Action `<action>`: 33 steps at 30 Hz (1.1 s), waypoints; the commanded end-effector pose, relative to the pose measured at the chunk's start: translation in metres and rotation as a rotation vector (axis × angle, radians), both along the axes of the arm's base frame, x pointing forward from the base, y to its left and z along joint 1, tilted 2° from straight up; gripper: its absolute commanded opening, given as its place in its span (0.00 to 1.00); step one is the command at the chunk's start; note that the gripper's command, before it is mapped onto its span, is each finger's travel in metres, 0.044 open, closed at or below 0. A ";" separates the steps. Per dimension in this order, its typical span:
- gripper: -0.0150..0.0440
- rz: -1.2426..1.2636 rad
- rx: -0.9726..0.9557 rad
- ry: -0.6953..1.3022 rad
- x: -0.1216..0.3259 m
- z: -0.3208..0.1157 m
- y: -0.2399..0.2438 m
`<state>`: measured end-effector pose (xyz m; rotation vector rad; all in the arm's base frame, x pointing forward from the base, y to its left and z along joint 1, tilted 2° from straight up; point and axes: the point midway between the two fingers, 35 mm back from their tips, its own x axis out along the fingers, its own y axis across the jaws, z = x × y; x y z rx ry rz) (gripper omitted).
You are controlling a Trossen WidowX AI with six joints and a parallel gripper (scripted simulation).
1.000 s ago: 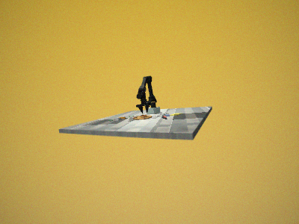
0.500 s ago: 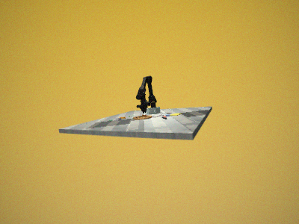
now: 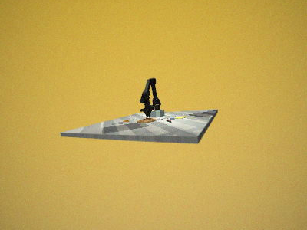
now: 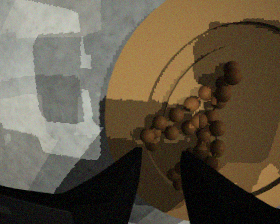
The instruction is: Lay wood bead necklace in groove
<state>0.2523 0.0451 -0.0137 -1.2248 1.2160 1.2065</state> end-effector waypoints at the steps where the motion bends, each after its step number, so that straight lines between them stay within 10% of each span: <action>1: 0.46 0.004 -0.004 0.011 -0.004 -0.009 -0.001; 33: 0.25 0.002 -0.002 0.009 -0.004 -0.015 -0.001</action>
